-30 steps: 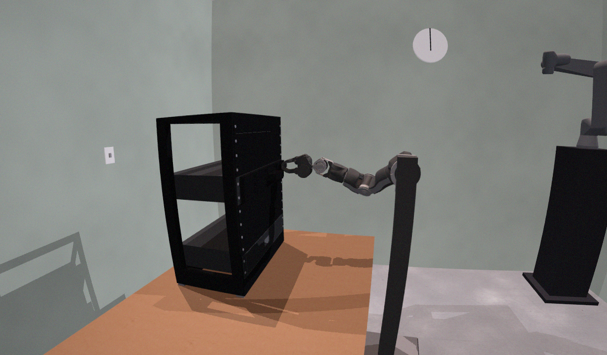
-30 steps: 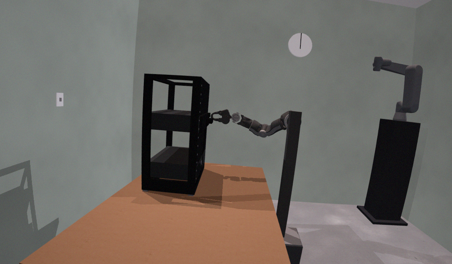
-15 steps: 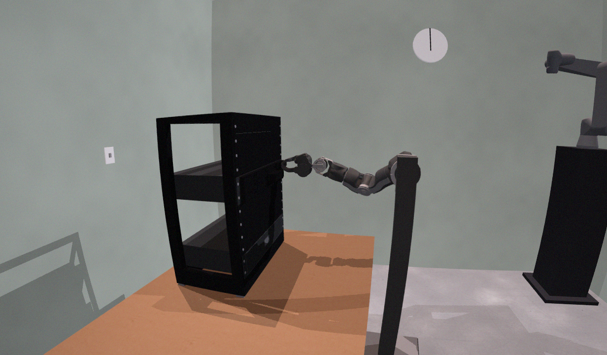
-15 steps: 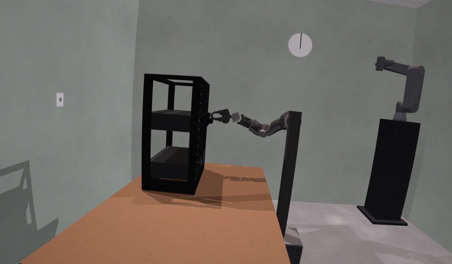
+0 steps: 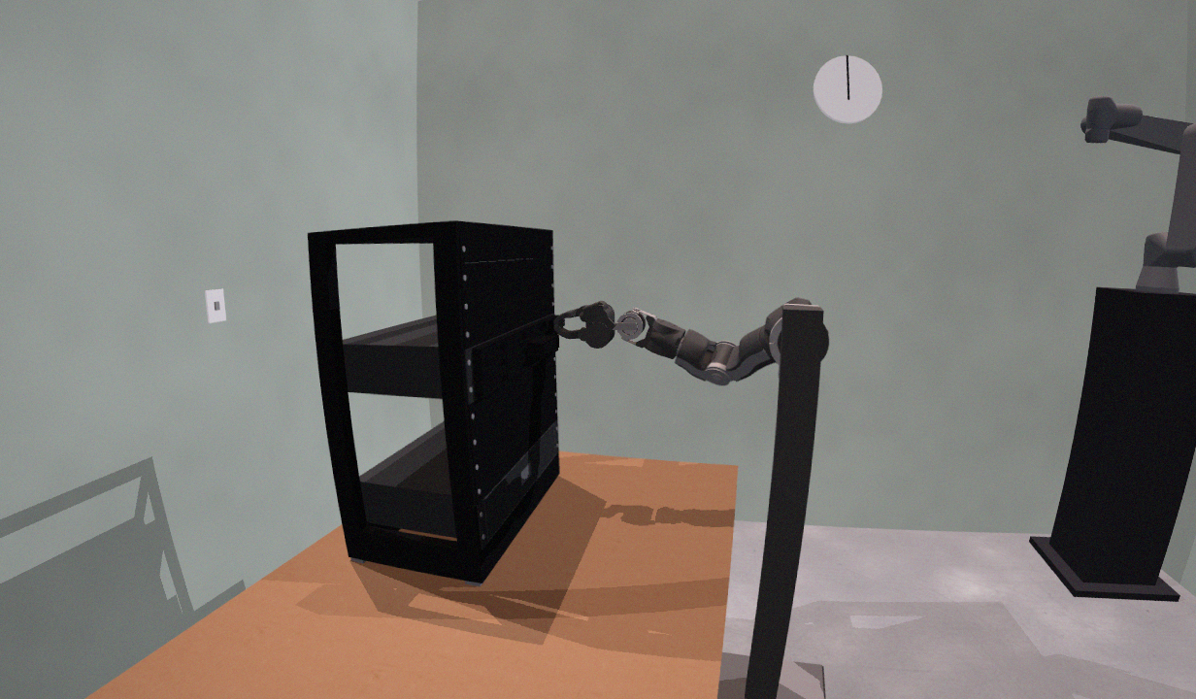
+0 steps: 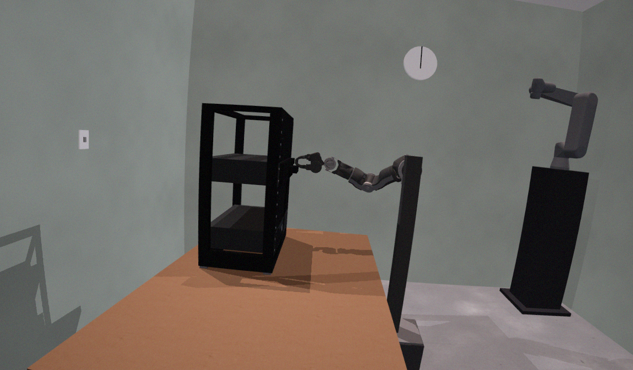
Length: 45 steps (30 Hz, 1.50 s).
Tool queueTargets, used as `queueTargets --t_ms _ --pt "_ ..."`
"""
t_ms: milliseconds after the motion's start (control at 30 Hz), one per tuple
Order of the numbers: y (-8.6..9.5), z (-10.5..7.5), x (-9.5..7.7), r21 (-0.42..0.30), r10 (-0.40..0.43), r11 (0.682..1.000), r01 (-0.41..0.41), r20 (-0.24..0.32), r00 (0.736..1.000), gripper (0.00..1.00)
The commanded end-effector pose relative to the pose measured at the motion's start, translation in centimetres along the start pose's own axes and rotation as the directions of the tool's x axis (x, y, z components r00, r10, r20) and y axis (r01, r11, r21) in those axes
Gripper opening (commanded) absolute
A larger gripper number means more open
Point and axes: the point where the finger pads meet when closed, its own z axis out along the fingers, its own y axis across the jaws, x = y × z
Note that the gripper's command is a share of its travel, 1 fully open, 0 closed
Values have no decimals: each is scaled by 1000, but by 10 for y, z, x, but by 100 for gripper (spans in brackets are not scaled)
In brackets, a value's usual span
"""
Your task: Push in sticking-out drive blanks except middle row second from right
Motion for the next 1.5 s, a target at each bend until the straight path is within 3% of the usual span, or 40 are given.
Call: queueTargets --t_ms 0,1467 --pt "0 0 2 3 -3 1000 3 -2 1000 0" --pt "0 10 2 6 -1 1000 1 -2 1000 0"
